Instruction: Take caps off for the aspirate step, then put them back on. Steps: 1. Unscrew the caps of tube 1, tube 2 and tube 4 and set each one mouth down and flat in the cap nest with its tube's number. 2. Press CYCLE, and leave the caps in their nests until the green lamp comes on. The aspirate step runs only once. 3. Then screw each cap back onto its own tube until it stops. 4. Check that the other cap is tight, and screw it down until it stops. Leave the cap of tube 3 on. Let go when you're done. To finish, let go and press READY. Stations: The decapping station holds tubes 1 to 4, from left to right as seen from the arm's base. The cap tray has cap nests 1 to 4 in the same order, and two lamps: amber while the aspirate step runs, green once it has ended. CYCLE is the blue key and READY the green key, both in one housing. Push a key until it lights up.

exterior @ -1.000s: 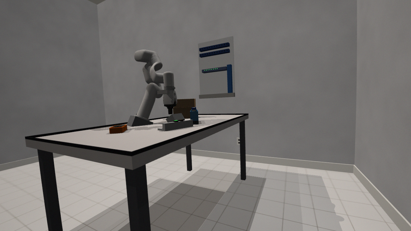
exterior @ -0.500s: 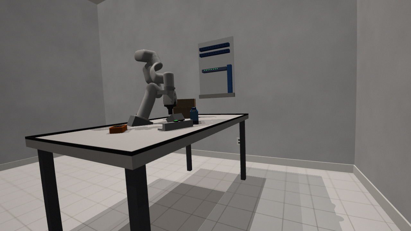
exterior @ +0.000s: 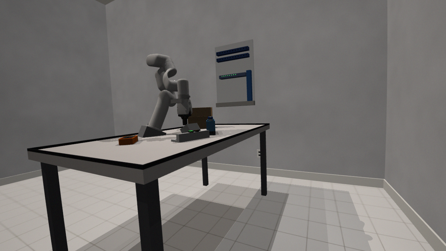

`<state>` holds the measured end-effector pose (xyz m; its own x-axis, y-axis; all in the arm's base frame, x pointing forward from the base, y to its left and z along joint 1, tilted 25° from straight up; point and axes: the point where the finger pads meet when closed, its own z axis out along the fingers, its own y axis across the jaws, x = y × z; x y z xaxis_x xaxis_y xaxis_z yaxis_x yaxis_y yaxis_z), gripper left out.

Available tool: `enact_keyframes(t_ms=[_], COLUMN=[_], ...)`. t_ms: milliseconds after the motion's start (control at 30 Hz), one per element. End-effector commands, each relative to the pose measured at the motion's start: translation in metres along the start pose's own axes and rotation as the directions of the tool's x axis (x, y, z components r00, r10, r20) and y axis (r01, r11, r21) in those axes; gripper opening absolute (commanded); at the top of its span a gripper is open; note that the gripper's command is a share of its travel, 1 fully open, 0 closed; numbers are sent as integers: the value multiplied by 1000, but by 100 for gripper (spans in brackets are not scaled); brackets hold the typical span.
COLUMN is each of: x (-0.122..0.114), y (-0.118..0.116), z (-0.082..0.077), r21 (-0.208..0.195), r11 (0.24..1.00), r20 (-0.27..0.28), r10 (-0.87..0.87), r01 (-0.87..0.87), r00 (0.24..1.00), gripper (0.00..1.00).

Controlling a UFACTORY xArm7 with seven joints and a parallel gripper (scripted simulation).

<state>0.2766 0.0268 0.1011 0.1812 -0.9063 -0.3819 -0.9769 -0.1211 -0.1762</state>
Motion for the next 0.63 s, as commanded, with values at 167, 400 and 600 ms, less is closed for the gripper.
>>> enact_keyframes(t_ms=[167, 400, 600], x=[0, 0, 0], y=[-1, -1, -1], z=[1, 4, 6], r21=[4, 4, 4], r11=[1000, 1000, 1000], r20=[-1, -1, -1], r10=[0, 0, 0], r01=[0, 0, 0], r00=[1000, 1000, 1000], gripper=[0, 0, 0])
